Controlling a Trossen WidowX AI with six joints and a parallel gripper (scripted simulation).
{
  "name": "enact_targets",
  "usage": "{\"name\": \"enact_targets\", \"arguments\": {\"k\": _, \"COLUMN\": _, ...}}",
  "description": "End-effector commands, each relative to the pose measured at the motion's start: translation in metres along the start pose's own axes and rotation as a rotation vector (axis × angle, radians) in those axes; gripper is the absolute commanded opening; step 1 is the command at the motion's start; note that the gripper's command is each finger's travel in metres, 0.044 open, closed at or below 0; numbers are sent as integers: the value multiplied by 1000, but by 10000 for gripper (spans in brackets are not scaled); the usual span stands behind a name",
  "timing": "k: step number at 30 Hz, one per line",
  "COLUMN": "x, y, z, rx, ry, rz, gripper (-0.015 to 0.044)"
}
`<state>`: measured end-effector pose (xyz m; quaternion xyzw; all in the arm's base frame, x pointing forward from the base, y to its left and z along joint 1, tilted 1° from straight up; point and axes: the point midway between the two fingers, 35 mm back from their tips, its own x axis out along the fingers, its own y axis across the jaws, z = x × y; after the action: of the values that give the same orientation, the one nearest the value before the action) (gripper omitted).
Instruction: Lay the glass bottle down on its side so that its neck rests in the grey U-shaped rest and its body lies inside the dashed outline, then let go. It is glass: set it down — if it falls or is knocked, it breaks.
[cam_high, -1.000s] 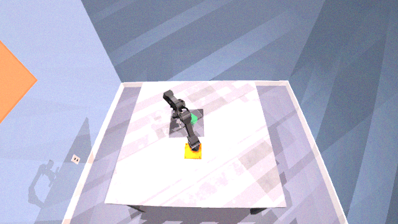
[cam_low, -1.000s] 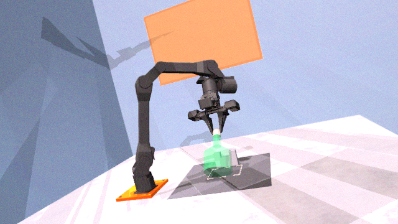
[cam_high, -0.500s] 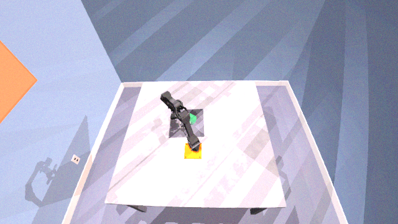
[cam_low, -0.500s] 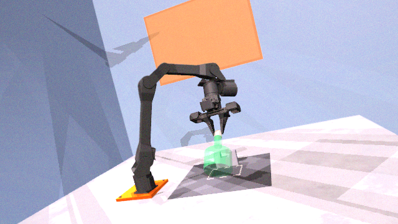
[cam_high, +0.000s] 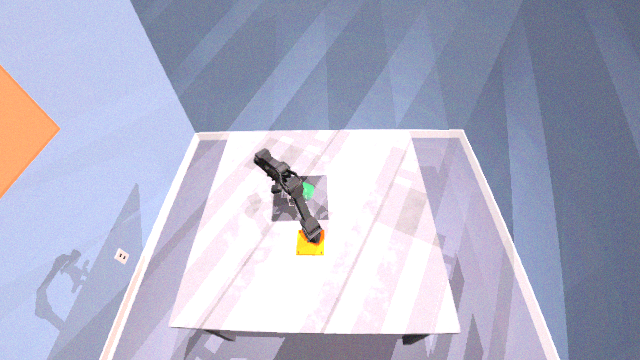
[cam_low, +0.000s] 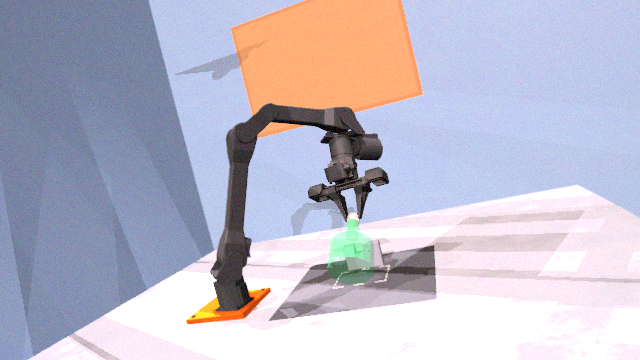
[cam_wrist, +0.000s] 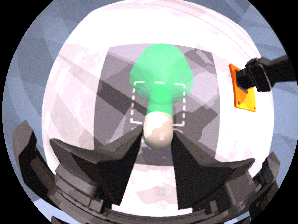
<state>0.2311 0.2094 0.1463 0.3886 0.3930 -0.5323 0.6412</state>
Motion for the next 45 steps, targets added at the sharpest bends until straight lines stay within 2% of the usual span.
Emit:
{"name": "enact_targets", "arguments": {"k": 1, "x": 3, "y": -1, "z": -8, "rx": 1, "ry": 3, "rz": -4, "gripper": 113}}
{"name": "enact_targets", "arguments": {"k": 45, "x": 18, "y": -6, "z": -44, "rx": -15, "ry": 1, "rz": 25, "gripper": 113}}
